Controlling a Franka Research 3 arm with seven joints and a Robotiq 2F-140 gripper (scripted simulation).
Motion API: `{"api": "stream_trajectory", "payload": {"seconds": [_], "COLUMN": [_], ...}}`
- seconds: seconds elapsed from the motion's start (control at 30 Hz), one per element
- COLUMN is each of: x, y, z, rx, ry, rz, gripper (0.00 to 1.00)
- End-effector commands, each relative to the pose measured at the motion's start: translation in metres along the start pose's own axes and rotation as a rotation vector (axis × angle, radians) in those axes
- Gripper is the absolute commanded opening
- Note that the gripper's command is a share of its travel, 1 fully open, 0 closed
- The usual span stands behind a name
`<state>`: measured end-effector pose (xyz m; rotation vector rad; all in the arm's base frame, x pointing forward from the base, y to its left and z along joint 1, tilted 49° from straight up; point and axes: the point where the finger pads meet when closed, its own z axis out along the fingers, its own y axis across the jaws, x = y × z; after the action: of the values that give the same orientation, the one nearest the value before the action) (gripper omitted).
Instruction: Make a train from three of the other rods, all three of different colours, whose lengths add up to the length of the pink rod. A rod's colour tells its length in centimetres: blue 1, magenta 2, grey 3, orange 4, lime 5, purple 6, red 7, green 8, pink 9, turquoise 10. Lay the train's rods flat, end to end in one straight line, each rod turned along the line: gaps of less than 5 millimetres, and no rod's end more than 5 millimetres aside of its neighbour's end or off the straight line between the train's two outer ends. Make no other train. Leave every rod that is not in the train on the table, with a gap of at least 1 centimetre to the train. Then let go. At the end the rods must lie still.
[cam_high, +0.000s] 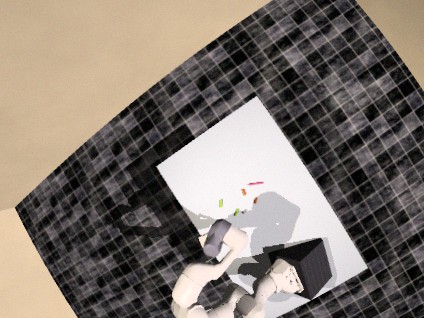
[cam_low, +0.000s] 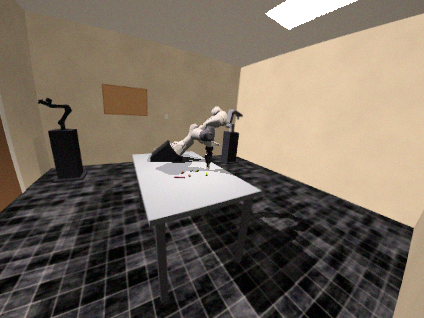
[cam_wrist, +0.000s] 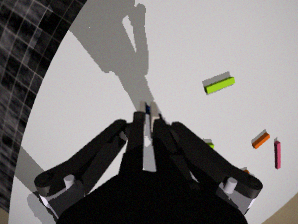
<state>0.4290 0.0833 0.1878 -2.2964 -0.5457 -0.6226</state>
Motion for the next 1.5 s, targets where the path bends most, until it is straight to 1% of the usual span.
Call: {"api": "stream_trajectory", "payload": {"seconds": [0.0, 0.33, 0.37, 0.43, 0.47, 0.63, 0.67, 0.73, 0.77, 1.17, 1.3, 1.4, 1.47], "x": [-0.001, -0.001, -0.001, -0.001, -0.001, -0.001, -0.001, -0.001, -0.001, -0.001, -0.001, -0.001, -0.001], "y": [0.000, 0.000, 0.000, 0.000, 0.000, 0.000, 0.000, 0.000, 0.000, 0.000, 0.000, 0.000, 0.000], "z": [0.002, 0.002, 0.002, 0.002, 0.002, 0.002, 0.002, 0.002, 0.002, 0.002, -0.003, -0.012, -0.012], "rx": [0.000, 0.000, 0.000, 0.000, 0.000, 0.000, 0.000, 0.000, 0.000, 0.000, 0.000, 0.000, 0.000], "ry": [-0.001, -0.001, -0.001, -0.001, -0.001, -0.001, -0.001, -0.001, -0.001, -0.001, -0.001, -0.001, -0.001], "rz": [-0.003, -0.003, -0.003, -0.003, -0.003, -0.003, -0.003, -0.003, -0.003, -0.003, -0.003, -0.003, -0.003], "gripper": [0.03, 0.03, 0.05, 0.05, 0.08, 0.10, 0.12, 0.12, 0.15, 0.15, 0.15, 0.15, 0.15]}}
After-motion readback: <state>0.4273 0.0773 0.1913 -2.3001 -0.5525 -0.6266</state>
